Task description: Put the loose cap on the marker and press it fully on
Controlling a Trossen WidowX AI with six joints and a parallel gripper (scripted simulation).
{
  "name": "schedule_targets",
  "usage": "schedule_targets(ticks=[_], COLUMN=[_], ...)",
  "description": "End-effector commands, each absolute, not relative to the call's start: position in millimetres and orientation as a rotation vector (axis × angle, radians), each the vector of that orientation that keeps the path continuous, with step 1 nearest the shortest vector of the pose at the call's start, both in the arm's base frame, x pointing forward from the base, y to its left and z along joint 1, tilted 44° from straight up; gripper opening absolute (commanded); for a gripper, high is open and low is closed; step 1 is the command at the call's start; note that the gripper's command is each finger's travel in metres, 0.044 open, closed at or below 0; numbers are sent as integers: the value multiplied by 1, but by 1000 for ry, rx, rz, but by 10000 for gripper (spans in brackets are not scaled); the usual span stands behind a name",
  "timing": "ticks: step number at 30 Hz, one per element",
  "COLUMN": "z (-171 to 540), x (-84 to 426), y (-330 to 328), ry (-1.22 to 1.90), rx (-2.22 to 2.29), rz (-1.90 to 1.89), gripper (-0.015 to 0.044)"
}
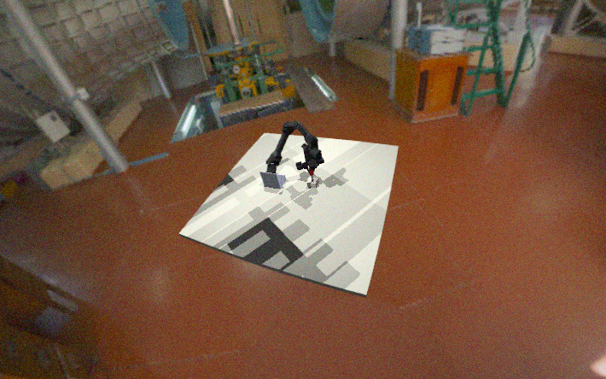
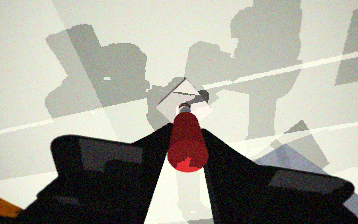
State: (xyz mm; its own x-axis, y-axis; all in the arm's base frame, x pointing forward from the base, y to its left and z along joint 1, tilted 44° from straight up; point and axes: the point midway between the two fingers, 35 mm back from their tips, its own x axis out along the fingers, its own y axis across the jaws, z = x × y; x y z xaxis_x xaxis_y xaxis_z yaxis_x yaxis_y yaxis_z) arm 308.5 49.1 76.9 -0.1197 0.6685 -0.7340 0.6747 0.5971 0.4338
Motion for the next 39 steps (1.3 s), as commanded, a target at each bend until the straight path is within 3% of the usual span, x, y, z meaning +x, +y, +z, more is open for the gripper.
schedule_targets(ticks=[1, 32, 39], z=[72, 48, 48], x=[307, 302, 302], y=[54, 78, 77], ry=[1822, 1823, 1822], rx=[1098, 1100, 1092], rz=[-7, -4, -5], gripper=[0, 0, 184])
